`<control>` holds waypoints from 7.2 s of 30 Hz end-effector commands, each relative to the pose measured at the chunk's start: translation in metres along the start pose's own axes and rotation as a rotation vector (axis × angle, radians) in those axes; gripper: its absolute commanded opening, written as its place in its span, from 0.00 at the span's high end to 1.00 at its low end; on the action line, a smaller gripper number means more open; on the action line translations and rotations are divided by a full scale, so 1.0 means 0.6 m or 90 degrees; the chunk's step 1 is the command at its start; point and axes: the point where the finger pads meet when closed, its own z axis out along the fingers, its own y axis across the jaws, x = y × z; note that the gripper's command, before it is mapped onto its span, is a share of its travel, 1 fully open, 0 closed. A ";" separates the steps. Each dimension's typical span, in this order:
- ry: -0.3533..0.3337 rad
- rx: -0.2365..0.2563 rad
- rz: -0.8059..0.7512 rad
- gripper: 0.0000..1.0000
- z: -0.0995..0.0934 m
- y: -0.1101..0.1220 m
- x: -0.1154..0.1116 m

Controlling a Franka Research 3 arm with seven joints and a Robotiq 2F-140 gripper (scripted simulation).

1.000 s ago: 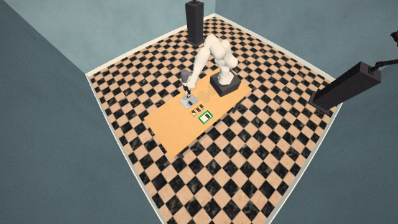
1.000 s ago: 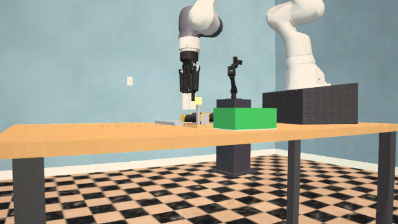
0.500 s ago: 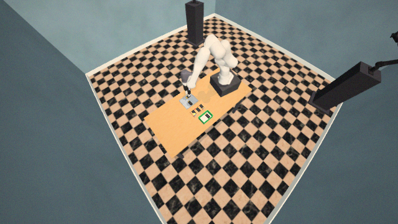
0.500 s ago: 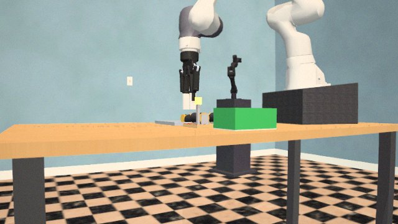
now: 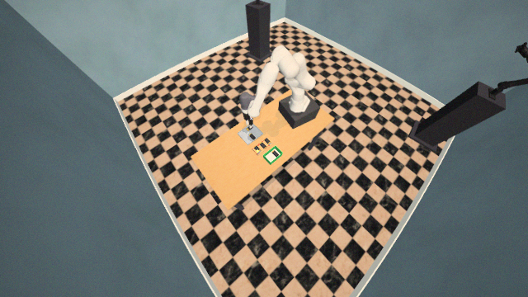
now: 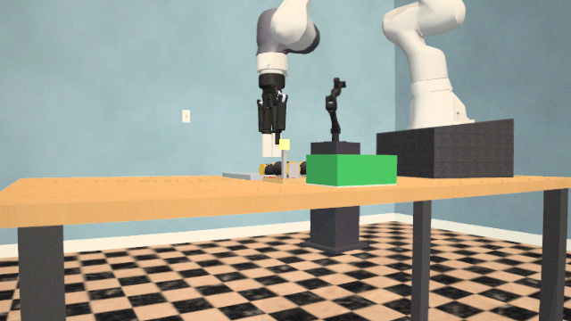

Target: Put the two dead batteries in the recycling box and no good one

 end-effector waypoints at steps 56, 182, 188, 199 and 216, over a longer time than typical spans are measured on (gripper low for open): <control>-0.001 0.001 -0.006 0.84 0.075 0.001 -0.001; 0.000 0.001 -0.944 0.84 -0.120 0.005 -0.002; 0.000 0.001 -0.944 0.84 -0.120 0.041 -0.009; 0.000 0.001 -0.944 0.84 -0.119 0.197 -0.039; 0.000 0.001 -0.944 0.84 -0.119 0.583 -0.116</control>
